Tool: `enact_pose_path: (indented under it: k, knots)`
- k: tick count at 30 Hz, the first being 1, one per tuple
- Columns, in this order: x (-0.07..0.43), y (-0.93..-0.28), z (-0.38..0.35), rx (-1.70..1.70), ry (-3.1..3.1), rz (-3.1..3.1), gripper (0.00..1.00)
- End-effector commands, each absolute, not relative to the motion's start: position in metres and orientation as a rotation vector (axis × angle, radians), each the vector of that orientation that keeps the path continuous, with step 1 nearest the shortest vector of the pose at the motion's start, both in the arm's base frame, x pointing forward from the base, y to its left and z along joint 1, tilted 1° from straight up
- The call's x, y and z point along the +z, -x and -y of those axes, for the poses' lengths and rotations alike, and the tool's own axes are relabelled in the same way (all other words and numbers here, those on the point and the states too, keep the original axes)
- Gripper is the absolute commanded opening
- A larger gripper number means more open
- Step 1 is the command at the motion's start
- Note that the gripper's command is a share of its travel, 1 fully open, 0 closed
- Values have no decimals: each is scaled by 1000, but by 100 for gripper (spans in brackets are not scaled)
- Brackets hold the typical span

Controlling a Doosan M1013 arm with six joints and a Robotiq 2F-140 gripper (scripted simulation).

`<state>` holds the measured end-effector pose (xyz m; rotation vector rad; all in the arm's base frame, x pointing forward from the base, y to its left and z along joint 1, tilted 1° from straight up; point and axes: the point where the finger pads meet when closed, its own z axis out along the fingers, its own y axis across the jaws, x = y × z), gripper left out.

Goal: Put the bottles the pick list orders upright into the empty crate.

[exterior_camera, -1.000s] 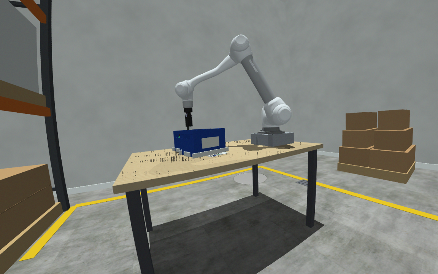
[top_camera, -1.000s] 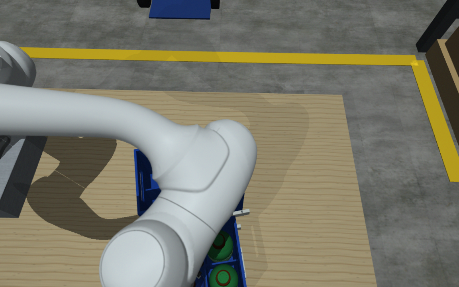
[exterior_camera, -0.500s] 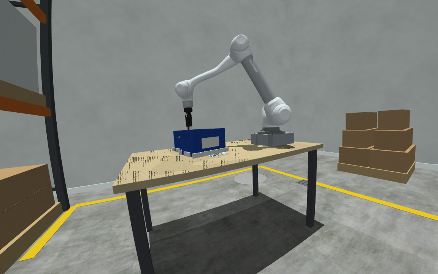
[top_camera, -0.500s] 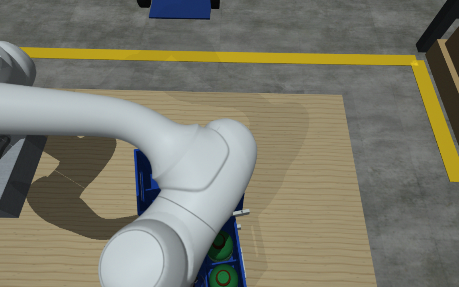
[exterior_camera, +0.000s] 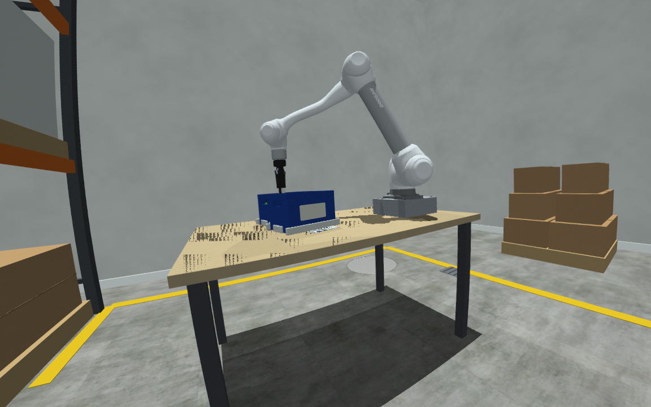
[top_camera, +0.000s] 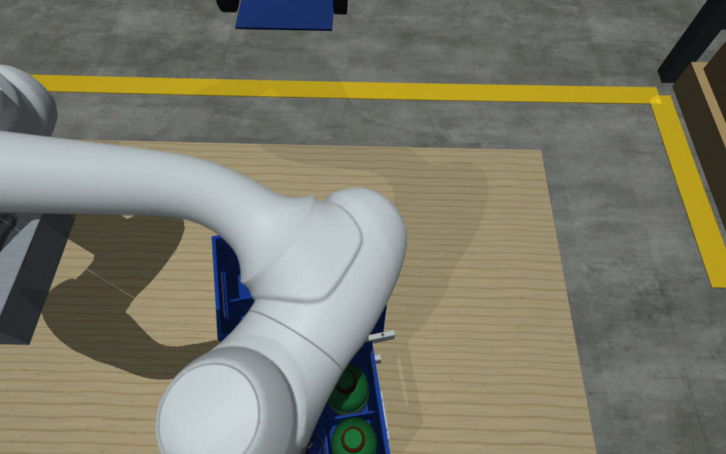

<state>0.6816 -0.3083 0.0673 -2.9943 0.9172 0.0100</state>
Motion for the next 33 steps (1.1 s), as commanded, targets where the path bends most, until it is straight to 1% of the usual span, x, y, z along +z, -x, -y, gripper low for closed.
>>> enact_pose_path:
  k: [1,11,33]
  knots:
    - [67,-682,308,10,2994,-917,0]
    - [67,-682,308,10,2994,-917,0]
    - [97,-682,309,10,2994,-917,0]
